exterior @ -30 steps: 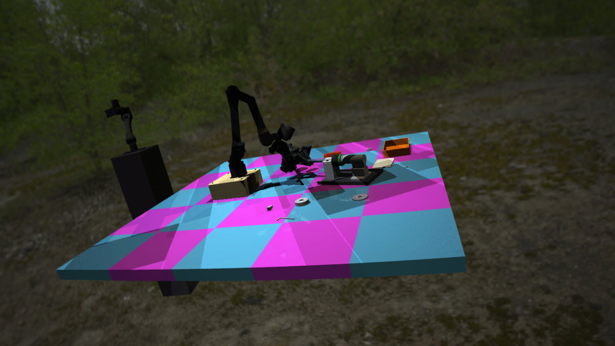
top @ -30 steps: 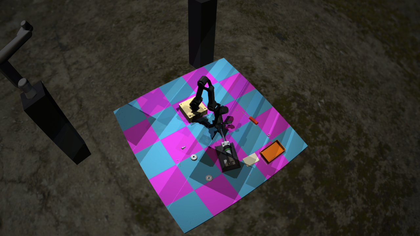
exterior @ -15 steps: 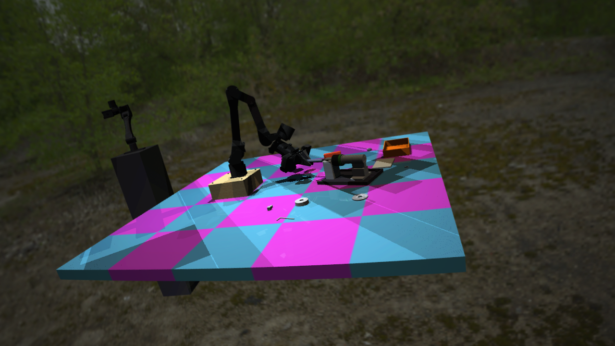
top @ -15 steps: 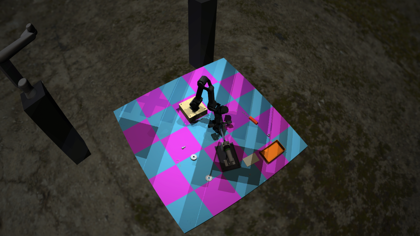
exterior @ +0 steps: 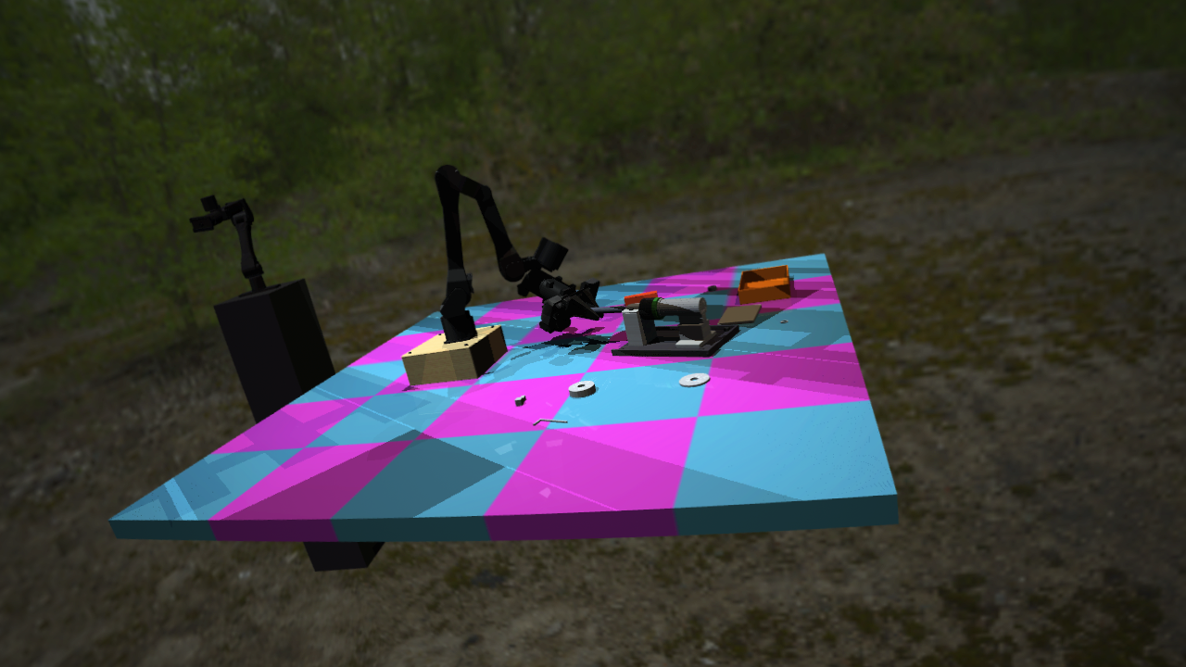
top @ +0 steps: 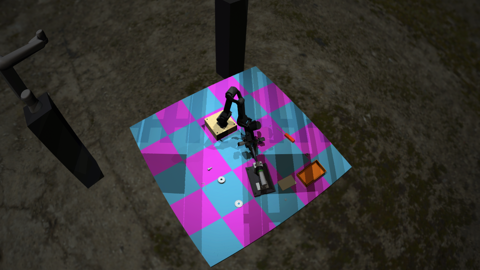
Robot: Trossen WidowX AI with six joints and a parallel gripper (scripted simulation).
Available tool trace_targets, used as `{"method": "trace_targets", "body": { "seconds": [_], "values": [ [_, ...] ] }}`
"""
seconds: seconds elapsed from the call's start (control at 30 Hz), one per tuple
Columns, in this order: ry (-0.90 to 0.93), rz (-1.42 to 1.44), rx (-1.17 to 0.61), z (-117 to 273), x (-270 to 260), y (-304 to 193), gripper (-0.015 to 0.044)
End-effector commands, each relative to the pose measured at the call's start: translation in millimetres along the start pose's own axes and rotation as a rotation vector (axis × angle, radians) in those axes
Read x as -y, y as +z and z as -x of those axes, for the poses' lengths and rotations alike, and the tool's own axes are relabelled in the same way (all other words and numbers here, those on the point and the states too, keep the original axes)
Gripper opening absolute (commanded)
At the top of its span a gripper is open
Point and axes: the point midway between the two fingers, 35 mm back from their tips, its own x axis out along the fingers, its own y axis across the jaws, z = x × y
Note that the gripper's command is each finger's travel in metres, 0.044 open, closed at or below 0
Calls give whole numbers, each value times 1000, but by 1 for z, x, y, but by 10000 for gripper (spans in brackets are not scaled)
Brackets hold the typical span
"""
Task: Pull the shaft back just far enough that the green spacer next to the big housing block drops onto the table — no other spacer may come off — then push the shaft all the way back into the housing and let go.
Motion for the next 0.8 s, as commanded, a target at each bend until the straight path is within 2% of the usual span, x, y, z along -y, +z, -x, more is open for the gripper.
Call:
{"method": "trace_targets", "body": {
  "seconds": [0.0,0.77],
  "values": [
    [0,-3,1,1,0,1,0],
    [0,-3,1,3,0,2,0]
  ]
}}
